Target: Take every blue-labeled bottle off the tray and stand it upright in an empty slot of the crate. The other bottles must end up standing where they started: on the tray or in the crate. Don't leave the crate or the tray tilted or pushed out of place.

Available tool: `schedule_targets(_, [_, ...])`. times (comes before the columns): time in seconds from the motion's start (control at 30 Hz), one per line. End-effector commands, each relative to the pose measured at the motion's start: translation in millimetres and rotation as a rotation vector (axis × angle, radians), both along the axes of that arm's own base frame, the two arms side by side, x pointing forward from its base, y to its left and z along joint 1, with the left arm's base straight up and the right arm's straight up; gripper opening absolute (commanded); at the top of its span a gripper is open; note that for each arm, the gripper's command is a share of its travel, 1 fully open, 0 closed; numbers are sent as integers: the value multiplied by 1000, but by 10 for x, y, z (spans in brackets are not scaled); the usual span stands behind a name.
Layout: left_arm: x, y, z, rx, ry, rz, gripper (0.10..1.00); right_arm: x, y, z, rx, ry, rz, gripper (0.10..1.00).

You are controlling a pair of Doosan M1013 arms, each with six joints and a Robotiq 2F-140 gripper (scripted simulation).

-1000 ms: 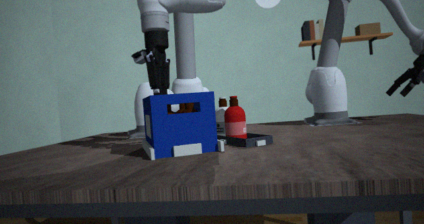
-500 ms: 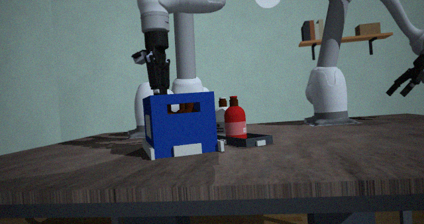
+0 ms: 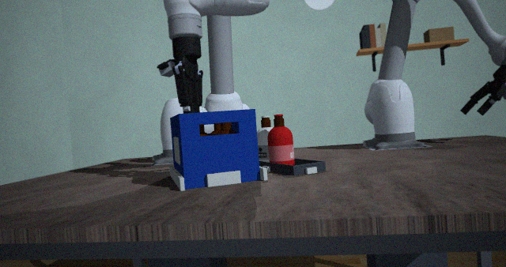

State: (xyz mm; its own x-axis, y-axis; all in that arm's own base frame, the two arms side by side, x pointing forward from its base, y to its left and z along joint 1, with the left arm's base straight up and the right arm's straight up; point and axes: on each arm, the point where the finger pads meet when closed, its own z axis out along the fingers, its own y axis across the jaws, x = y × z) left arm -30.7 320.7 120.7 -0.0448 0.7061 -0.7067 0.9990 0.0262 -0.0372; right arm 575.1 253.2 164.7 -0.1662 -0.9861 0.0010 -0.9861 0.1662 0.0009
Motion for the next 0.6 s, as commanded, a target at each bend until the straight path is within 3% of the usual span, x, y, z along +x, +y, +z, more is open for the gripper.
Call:
schedule_targets(0.0, [-1, 2, 3, 1, 0, 0, 1000, 3, 2, 7, 1, -1, 0, 99])
schedule_targets(0.47, [-1, 2, 3, 1, 0, 0, 1000, 3, 2, 7, 1, -1, 0, 99])
schedule_targets(0.5, [-1, 2, 3, 1, 0, 0, 1000, 3, 2, 7, 1, -1, 0, 442])
schedule_targets(0.57, [-1, 2, 3, 1, 0, 0, 1000, 3, 2, 7, 1, -1, 0, 442])
